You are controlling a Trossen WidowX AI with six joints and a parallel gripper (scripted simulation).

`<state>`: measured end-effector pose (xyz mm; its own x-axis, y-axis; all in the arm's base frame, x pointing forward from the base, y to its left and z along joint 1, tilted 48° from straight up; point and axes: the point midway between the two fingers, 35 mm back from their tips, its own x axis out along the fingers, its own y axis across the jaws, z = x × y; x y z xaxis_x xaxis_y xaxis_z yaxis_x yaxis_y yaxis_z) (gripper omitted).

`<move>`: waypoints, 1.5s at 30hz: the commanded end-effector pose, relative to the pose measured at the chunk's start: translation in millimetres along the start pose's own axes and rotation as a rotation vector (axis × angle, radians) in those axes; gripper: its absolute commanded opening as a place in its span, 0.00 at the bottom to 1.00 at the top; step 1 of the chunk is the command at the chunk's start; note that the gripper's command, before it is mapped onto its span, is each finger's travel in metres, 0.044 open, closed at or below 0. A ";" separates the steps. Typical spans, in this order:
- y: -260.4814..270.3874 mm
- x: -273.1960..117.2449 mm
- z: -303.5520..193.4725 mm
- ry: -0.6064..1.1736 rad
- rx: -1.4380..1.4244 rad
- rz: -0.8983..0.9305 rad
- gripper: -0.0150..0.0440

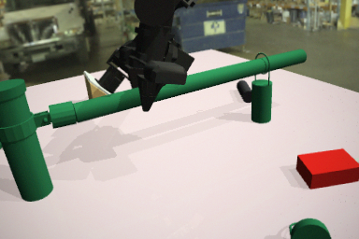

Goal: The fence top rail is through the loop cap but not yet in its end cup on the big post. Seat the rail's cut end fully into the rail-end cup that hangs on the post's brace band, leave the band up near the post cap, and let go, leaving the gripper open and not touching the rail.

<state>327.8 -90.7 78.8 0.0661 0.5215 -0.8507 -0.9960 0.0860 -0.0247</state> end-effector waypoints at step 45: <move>0.7 0.6 -7.0 -0.002 0.000 0.001 0.25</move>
<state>328.2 -89.2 77.2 0.0628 0.5302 -0.8456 -0.9964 0.0811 -0.0232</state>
